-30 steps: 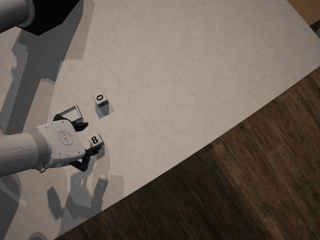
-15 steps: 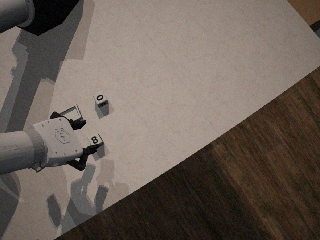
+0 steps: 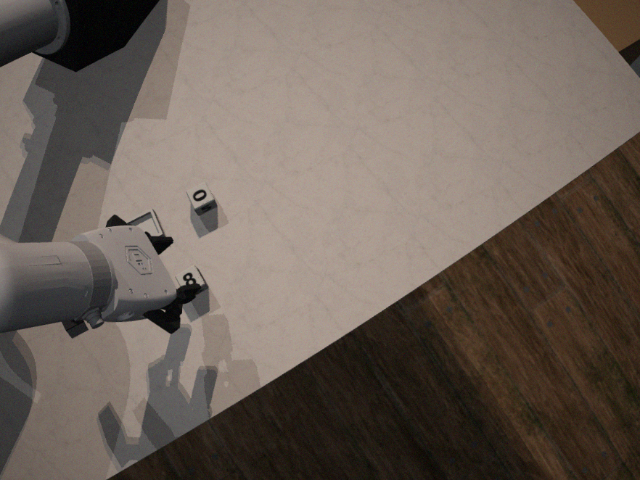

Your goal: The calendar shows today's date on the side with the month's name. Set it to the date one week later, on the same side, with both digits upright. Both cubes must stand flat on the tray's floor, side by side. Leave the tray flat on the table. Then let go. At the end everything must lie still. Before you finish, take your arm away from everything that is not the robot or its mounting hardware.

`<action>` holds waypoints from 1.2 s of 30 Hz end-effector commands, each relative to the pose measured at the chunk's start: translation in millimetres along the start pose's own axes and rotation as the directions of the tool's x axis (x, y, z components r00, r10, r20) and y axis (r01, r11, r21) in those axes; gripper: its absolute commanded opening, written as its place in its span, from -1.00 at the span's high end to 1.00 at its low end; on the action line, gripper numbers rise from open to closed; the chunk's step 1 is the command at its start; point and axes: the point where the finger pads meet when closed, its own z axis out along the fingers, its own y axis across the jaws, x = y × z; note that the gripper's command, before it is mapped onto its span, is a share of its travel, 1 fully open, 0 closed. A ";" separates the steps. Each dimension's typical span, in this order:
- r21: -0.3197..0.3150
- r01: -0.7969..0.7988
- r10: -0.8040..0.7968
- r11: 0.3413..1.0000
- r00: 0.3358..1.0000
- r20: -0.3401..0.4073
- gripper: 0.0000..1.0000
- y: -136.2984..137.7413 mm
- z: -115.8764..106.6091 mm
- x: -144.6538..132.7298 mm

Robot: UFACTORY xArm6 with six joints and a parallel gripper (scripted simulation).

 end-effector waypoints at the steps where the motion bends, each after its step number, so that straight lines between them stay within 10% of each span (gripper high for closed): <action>1: 0.023 -0.011 0.014 1.000 0.993 -0.119 -0.42 -3.8 -2.2 0.1; 10: 0.026 -0.013 0.016 1.000 0.989 -0.145 -0.42 -4.6 -2.3 -2.6; 24: 0.029 -0.013 0.024 1.000 0.905 -0.425 -0.42 -5.1 -1.2 -8.2; 25: 0.029 -0.013 0.024 1.000 0.905 -0.425 -1.00 -5.1 -1.2 -8.2; 36: 0.029 -0.013 0.024 1.000 0.905 -0.425 -1.00 -5.1 -1.2 -8.2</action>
